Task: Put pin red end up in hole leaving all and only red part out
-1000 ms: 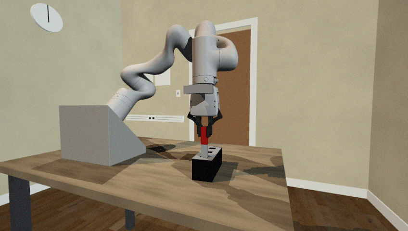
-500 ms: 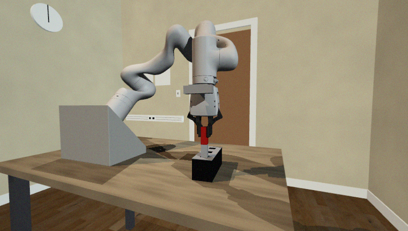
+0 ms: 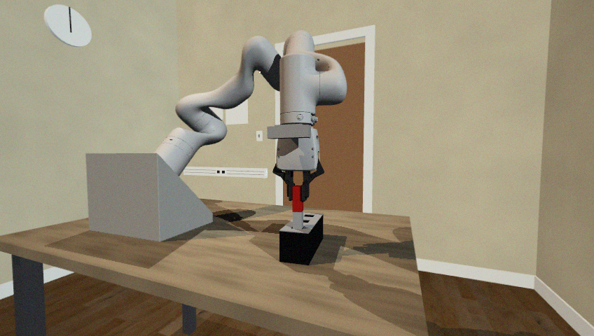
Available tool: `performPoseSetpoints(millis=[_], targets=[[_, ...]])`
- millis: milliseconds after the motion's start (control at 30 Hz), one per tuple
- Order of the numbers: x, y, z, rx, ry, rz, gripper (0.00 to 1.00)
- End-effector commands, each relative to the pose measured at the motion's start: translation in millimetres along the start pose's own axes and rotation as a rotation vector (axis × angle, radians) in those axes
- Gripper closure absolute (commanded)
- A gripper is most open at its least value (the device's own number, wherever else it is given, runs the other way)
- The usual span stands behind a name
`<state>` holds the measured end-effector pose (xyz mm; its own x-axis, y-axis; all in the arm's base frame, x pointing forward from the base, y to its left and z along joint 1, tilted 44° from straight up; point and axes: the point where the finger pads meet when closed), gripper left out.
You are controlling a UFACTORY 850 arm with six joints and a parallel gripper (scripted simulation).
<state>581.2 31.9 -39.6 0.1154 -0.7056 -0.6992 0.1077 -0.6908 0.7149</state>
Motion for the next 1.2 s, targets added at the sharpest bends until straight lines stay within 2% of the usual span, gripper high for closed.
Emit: performPoseSetpoints(millis=[0, 1167], targets=[[0.1, 1.0, -0.8, 0.002, 0.001, 0.001, 1.0], [-1.1, -3.0, -1.2, 0.002, 0.001, 0.001, 1.0]])
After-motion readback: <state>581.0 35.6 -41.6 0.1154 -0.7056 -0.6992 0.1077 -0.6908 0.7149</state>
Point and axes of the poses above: the point where the finger pads meet when closed, its own y axis back along the fingers, its own z axis across the jaws, x = y × z, and after that the axes turned 5 degrees about -y, right-handed
